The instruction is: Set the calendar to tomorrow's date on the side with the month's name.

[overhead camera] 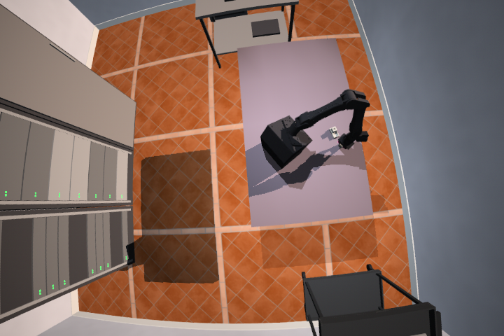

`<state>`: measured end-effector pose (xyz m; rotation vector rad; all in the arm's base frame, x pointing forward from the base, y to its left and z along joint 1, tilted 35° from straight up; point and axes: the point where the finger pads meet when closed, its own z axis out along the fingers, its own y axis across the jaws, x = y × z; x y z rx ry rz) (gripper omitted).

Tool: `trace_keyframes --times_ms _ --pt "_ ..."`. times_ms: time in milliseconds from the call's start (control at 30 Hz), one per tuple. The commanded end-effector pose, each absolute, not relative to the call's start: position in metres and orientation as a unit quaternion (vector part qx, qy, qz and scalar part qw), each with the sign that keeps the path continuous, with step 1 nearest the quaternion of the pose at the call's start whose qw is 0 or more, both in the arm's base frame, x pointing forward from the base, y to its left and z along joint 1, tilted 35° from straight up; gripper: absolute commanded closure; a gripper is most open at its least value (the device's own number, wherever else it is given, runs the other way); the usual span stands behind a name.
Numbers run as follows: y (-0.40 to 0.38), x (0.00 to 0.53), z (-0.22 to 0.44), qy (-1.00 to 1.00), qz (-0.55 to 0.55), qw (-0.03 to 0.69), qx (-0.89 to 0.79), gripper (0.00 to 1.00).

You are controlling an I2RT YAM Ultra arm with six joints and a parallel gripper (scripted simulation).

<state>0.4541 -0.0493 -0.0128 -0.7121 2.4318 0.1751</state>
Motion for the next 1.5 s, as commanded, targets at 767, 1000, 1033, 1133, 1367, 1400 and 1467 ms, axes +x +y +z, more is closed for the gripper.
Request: trace_keyframes --times_ms 767,1000,1033,1133,1367,1400,1467 --pt "-0.056 0.448 -0.022 0.92 0.071 0.288 -0.257 0.73" --pt "-0.056 0.449 -0.021 0.919 0.071 0.289 -0.257 0.73" --pt "-0.056 0.45 -0.021 0.919 0.071 0.29 -0.257 0.73" --pt "-0.057 0.452 -0.019 0.918 0.07 0.292 -0.258 0.73" --pt "-0.059 0.456 -0.016 0.917 0.068 0.296 -0.258 0.73" --pt "-0.059 0.456 -0.016 0.917 0.068 0.296 -0.258 0.73" --pt "-0.059 0.456 -0.016 0.917 0.068 0.296 -0.258 0.73"
